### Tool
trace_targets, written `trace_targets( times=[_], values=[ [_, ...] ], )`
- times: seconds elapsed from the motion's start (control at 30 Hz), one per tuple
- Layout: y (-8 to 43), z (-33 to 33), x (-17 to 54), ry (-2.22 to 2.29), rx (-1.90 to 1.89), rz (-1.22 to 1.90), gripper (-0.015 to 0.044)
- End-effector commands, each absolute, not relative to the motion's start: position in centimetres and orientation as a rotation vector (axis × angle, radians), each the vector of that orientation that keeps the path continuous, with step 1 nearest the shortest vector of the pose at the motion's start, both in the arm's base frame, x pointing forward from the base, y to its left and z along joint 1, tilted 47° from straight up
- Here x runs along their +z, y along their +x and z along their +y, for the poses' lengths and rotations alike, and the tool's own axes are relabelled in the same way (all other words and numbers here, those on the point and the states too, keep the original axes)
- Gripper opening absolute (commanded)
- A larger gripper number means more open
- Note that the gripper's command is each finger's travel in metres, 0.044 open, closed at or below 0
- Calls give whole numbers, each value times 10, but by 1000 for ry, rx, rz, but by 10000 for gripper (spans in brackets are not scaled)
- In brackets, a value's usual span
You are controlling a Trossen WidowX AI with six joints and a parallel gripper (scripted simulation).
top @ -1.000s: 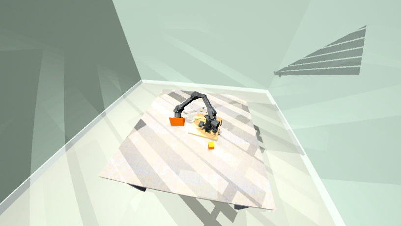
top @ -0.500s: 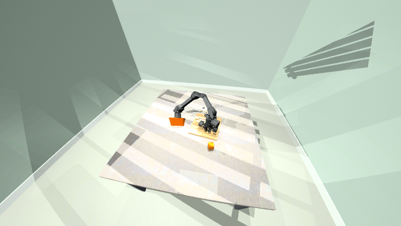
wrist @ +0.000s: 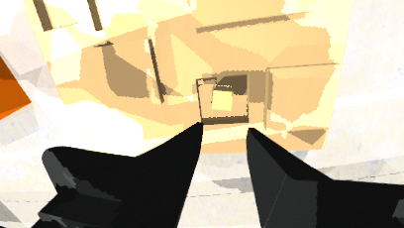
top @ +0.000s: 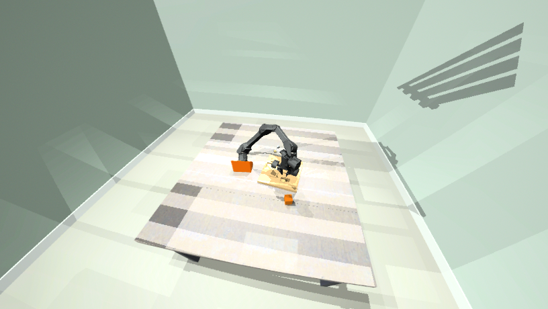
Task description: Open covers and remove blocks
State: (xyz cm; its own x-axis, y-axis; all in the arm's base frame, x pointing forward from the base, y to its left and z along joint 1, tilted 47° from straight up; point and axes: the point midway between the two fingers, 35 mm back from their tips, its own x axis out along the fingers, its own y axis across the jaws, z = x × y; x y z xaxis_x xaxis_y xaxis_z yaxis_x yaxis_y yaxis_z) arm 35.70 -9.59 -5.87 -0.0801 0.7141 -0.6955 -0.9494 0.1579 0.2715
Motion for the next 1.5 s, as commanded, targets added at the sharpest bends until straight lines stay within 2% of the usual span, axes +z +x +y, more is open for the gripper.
trace_targets(
  times=[0.0, 1.47],
  values=[
    [356, -93, -61, -356, 1431, 858, 144],
    [354, -64, -90, -355, 1431, 857, 144]
  ],
)
